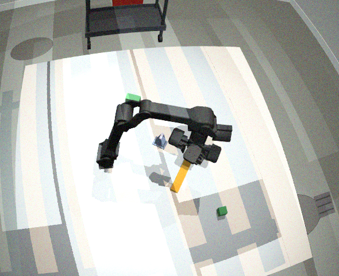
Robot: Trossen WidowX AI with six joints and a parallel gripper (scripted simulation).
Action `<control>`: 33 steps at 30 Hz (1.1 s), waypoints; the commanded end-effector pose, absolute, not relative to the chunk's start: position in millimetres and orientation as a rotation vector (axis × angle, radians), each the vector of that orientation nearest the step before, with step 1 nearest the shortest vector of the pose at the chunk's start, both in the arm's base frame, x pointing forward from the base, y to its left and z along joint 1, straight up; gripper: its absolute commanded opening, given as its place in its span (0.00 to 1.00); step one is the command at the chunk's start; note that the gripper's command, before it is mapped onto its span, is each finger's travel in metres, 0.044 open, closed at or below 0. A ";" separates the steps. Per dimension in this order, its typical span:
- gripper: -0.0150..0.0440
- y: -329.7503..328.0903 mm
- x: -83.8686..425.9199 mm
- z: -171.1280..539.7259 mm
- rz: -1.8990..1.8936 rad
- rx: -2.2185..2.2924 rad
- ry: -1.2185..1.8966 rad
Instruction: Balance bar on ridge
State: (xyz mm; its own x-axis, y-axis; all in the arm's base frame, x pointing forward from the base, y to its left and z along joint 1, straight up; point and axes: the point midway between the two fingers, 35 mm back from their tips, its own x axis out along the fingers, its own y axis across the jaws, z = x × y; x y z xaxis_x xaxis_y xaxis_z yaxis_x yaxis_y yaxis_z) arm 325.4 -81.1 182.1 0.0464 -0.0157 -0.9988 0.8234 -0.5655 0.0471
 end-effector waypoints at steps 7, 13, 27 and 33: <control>0.79 -81.3 329.8 117.8 -1.612 1.656 0.836; 0.79 -80.3 325.9 79.6 -1.612 1.656 0.836; 0.79 -80.2 325.6 66.9 -1.612 1.656 0.836; 0.79 -80.3 325.9 57.0 -1.612 1.656 0.836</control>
State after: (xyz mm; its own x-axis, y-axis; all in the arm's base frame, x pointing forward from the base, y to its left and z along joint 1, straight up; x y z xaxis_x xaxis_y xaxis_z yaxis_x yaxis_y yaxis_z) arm 326.8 -81.3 65.6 0.0407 -0.0139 -0.9991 0.8228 -0.5668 0.0415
